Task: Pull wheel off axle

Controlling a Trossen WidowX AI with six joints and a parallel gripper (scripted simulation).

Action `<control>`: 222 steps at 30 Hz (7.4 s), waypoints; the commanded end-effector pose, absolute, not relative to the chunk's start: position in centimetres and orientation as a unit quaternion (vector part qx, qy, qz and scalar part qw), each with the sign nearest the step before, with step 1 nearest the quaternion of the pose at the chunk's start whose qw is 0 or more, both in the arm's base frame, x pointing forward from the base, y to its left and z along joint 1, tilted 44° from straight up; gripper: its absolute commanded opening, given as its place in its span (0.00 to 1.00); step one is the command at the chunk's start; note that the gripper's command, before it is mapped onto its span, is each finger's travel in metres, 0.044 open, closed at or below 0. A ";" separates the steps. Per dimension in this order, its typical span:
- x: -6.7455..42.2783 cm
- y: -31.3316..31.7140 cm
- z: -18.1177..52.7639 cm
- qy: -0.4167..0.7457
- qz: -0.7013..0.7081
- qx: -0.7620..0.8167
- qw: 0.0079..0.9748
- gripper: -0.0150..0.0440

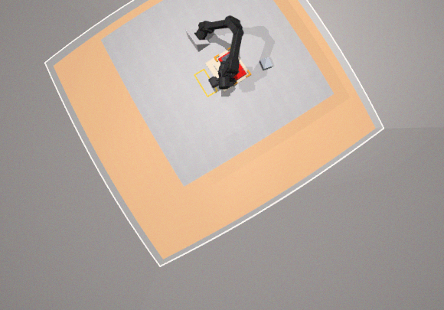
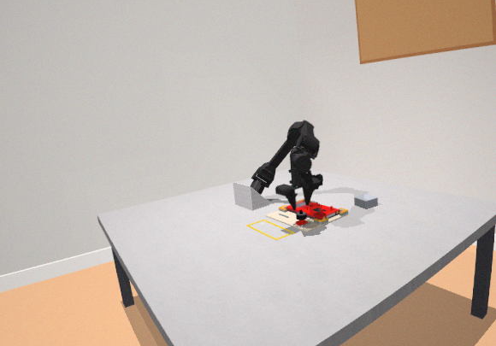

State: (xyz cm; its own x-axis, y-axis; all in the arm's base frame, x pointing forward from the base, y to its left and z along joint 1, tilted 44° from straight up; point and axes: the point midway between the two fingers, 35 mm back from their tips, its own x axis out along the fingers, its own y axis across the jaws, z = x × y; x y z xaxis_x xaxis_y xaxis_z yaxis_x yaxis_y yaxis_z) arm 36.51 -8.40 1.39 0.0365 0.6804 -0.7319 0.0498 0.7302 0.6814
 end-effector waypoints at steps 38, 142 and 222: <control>36.5 -6.3 -0.4 0.654 0.241 0.280 0.660 0.25; 36.2 -9.9 3.3 0.653 0.237 0.284 0.661 0.25; 29.1 -14.9 -6.4 0.655 0.234 0.288 0.658 0.81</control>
State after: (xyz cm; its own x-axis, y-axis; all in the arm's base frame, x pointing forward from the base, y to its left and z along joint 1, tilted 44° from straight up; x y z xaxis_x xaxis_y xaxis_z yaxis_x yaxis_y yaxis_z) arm 29.25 -15.19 -6.32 0.0398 0.6819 -0.7303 0.0697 0.7272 0.6828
